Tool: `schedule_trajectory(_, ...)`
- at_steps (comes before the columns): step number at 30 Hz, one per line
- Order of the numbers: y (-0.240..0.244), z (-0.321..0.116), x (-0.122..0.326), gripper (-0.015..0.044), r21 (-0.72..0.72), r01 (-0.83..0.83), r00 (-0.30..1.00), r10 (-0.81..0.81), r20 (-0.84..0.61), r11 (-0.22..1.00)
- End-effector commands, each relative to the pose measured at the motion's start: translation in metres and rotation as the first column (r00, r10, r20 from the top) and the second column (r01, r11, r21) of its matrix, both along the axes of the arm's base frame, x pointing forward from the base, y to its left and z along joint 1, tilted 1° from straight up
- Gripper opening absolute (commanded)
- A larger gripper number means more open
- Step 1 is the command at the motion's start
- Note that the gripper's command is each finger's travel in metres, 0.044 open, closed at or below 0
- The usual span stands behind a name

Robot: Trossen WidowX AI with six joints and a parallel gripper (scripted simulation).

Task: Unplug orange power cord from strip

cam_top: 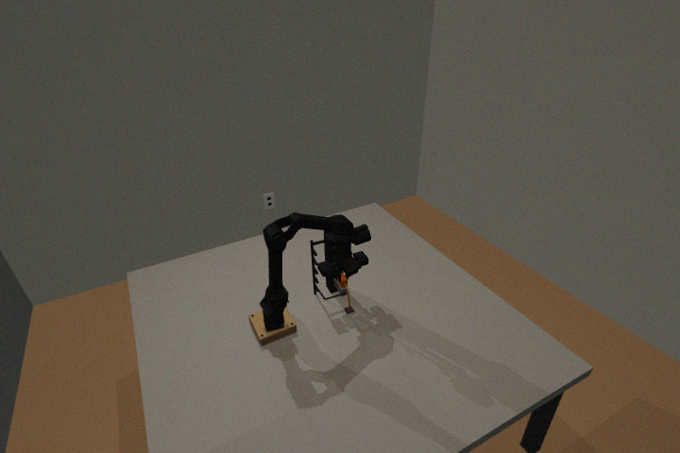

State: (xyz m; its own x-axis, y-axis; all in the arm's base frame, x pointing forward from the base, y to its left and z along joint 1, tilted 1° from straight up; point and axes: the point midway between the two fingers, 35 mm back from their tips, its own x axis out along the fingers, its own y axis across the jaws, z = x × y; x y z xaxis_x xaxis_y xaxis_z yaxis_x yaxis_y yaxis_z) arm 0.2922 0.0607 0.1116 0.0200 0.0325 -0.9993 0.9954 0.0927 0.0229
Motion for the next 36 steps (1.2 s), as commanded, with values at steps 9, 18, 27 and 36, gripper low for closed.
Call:
schedule_trajectory(9, -0.029, 0.000, 0.004, 0.0000, -0.032, 0.011, 1.000, -0.011, 0.003, 0.999)
schedule_trajectory(18, -0.044, 0.000, 0.004, 0.0000, -0.032, 0.012, 1.000, -0.012, 0.002, 0.999)
schedule_trajectory(27, -0.038, -0.001, 0.004, 0.0131, -0.029, 0.013, 1.000, -0.013, 0.000, 0.999)
schedule_trajectory(36, -0.045, 0.000, 0.005, 0.0367, -0.030, 0.013, 1.000, -0.013, 0.001, 0.999)
